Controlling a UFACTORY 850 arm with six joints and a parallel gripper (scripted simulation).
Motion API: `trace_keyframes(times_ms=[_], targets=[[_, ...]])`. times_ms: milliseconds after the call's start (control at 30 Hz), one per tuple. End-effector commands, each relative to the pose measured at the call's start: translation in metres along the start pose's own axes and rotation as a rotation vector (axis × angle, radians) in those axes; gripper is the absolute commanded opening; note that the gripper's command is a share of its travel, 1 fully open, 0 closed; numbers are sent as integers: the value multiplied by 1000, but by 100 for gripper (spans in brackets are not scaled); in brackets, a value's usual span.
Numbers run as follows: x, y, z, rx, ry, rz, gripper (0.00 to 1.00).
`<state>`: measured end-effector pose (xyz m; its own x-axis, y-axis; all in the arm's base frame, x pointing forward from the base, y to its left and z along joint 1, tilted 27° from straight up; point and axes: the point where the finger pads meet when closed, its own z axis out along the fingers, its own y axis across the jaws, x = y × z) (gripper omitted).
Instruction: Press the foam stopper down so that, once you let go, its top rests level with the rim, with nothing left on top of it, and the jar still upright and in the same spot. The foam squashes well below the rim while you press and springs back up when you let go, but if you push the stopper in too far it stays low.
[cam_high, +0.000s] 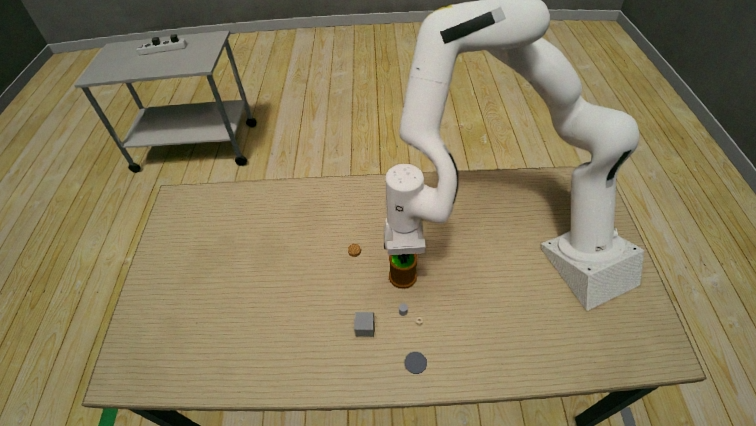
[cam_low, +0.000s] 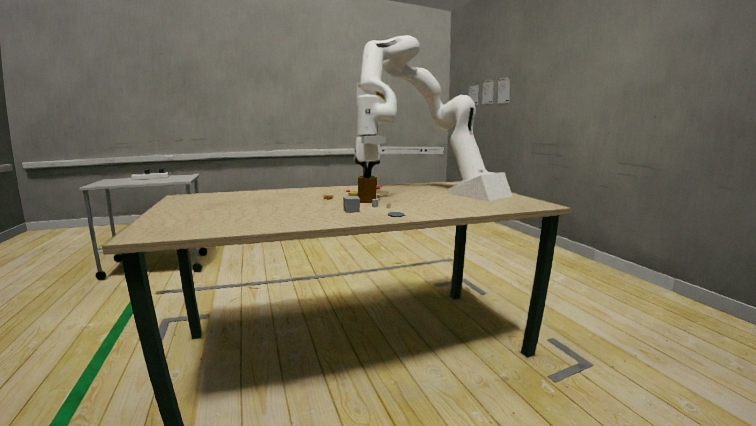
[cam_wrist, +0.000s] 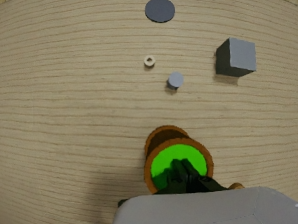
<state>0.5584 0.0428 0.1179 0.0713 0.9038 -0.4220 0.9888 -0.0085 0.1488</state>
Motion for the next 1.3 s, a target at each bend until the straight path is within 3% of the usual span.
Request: trace_keyframes(times_ms=[0, 1267], targets=[[0, 1, -1, -1, 0, 0, 0], [0, 1, -8, -1, 0, 0, 0]])
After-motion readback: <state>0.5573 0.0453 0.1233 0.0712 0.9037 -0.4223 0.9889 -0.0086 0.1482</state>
